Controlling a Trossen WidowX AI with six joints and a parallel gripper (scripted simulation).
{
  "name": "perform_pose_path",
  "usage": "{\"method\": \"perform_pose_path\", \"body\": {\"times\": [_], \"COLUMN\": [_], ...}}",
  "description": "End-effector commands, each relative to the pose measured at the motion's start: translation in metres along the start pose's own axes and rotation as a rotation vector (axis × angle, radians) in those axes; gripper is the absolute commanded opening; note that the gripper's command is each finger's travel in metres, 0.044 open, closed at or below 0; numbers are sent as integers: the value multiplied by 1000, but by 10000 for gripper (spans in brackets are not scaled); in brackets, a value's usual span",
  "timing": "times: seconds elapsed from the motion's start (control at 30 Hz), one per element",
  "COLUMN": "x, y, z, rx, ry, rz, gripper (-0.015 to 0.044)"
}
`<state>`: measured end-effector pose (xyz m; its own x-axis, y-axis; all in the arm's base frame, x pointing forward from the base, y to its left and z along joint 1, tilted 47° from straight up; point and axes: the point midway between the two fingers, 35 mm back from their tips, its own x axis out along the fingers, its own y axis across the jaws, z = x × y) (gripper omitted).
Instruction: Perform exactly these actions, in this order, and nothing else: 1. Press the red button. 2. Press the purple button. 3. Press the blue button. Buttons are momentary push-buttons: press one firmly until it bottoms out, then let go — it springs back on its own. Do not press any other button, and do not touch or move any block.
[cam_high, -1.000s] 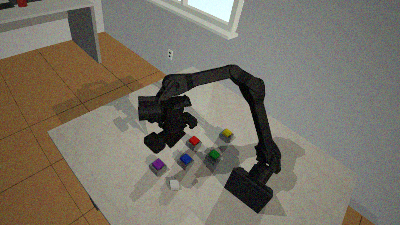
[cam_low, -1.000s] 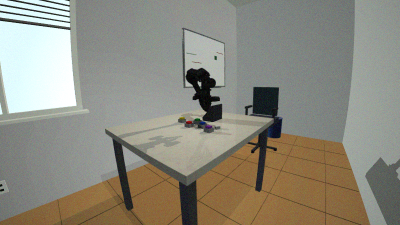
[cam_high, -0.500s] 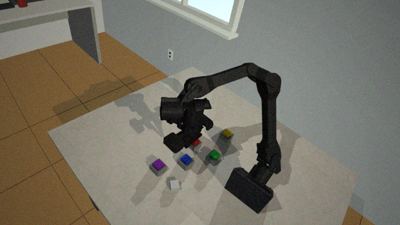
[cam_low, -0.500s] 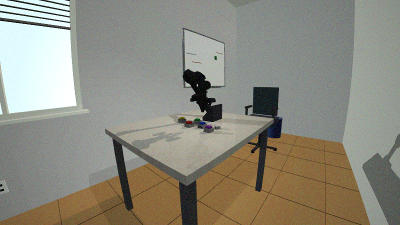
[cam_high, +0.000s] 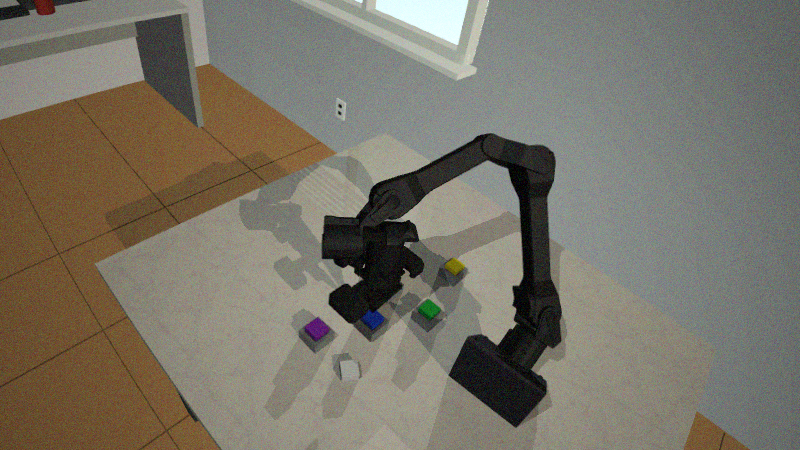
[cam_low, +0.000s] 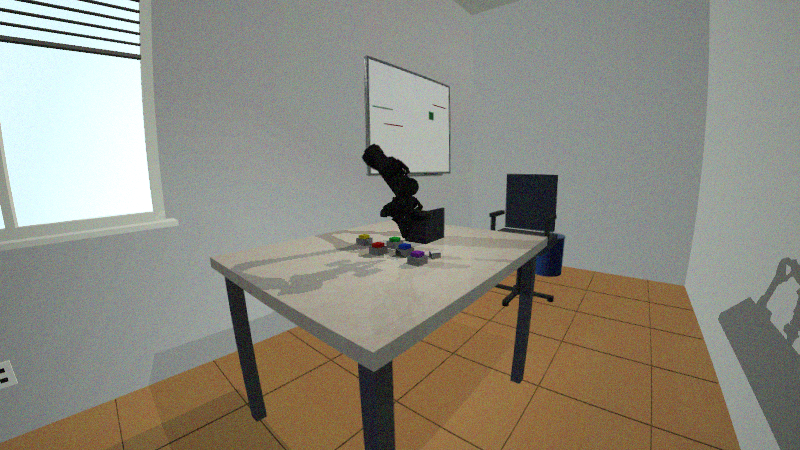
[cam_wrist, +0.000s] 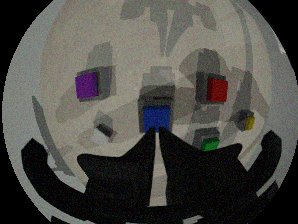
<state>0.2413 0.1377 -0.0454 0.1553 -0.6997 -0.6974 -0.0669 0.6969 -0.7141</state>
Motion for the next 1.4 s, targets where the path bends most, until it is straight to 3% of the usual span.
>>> {"method": "perform_pose_path", "body": {"times": [0.0, 0.47, 1.23, 1.37], "x": [11, 32, 33, 1], "y": [-1, -2, -2, -1], "z": [0, -1, -1, -1], "rx": [-5, -4, -4, -4], "ry": [4, 4, 4, 4], "rz": [-8, -10, -10, -8], "gripper": [20, 20, 20, 20]}}
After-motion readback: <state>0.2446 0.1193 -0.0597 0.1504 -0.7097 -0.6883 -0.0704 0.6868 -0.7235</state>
